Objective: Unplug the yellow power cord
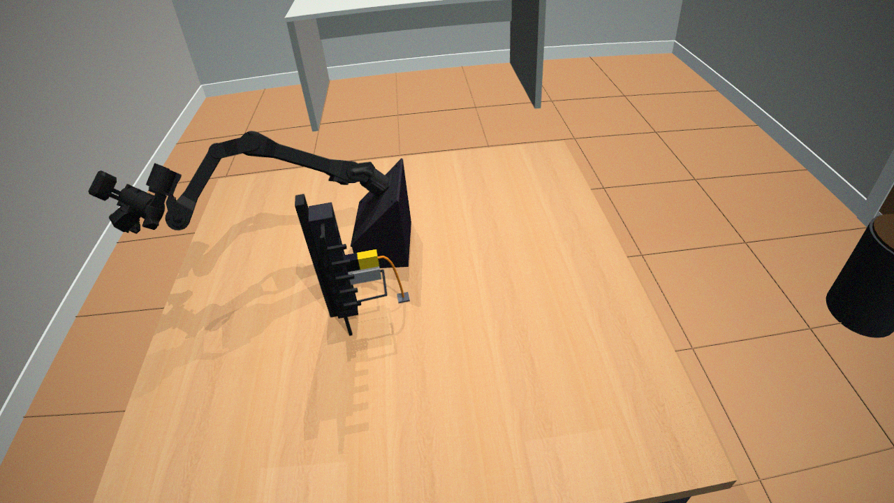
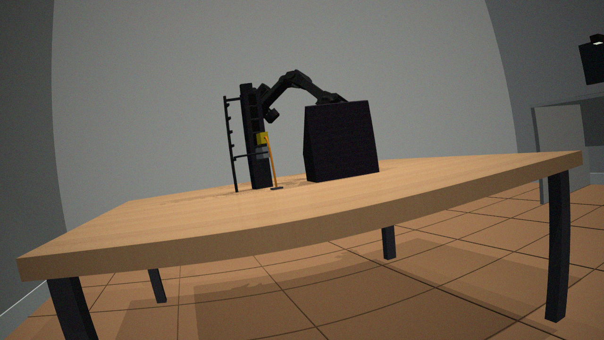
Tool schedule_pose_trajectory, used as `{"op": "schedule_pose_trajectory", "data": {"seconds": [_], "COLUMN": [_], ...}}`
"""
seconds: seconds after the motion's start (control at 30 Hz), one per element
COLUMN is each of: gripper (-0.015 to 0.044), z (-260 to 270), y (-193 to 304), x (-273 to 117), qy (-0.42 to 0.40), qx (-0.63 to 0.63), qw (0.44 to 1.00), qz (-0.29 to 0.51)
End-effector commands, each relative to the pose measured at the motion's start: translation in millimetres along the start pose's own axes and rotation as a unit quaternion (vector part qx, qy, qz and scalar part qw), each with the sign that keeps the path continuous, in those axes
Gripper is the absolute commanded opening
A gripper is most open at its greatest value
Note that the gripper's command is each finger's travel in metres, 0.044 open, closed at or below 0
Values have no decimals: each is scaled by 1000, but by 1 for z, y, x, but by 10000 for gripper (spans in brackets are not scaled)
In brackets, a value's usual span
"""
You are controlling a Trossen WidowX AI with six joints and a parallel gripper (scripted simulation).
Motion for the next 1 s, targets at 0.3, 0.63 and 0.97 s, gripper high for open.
{"op": "schedule_pose_trajectory", "data": {"seconds": [0.3, 0.63, 0.97], "gripper": [160, 160, 160], "z": [-22, -52, -68], "y": [-70, -137, -143], "x": [-70, -211, -381], "qy": [7, 0, -24], "qx": [38, 82, 95], "qw": [986, 915, 793], "qz": [-164, -395, -601]}}
Point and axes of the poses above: the point midway between the two fingers, 35 mm back from their tips, its own x axis out along the fingers, its own z axis across the jaws, y = z × x, the point moved 2 cm from there along -x, back along the fingers
